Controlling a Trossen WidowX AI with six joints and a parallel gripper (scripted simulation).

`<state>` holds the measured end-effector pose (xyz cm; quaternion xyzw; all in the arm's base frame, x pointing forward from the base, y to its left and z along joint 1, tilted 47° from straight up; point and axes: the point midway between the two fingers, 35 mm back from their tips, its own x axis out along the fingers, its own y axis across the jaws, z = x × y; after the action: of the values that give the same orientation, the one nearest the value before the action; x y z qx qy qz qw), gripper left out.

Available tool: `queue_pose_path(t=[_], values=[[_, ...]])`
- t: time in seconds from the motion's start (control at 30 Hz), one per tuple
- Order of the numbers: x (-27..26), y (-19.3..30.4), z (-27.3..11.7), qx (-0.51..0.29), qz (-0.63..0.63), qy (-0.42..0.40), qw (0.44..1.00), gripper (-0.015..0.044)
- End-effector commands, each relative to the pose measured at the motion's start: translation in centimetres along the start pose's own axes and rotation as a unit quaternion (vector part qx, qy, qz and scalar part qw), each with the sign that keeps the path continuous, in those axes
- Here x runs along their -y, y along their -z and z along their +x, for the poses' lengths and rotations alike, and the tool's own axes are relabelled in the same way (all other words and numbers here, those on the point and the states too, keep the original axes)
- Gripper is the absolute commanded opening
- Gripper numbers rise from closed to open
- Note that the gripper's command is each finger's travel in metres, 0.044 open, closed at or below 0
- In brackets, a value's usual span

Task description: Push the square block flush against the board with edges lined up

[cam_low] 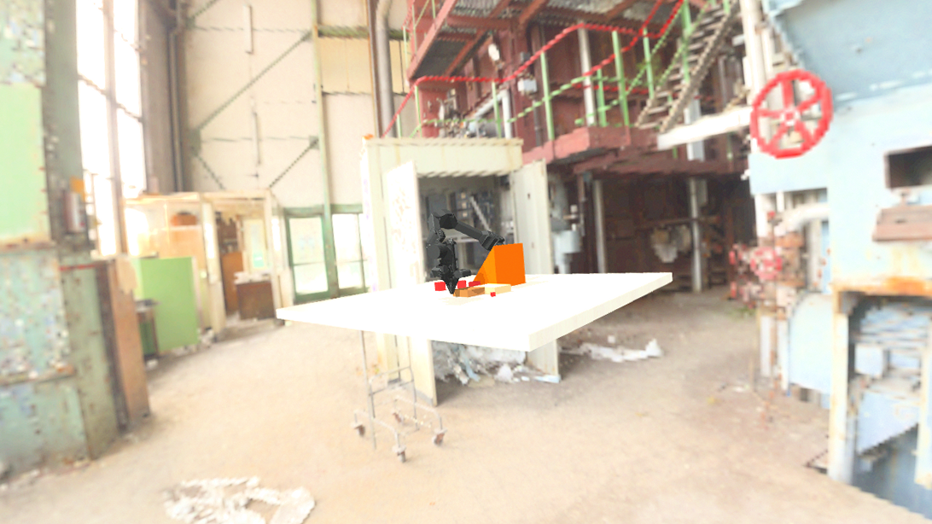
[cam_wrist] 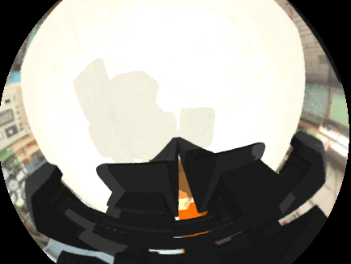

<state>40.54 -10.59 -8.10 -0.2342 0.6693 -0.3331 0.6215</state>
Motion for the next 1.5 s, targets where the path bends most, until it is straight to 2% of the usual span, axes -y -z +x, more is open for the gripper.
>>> queue_pose_path(t=[0.0, 0.27, 0.73, 1.1, 1.47], values=[[-0.2, -0.4, -4.3, 0.014, 0.003, -0.005, 1.000, 0.0000], [-0.2, -0.4, -4.0, 0.018, 0.011, -0.003, 1.000, 0.0000], [2.3, 2.3, -4.1, 0.015, 0.248, -0.007, 0.969, 0.0000], [4.0, 4.8, -4.1, 0.012, 0.428, -0.009, 0.904, 0.0000], [5.6, 7.5, -4.0, 0.009, 0.592, -0.010, 0.806, 0.0000]])
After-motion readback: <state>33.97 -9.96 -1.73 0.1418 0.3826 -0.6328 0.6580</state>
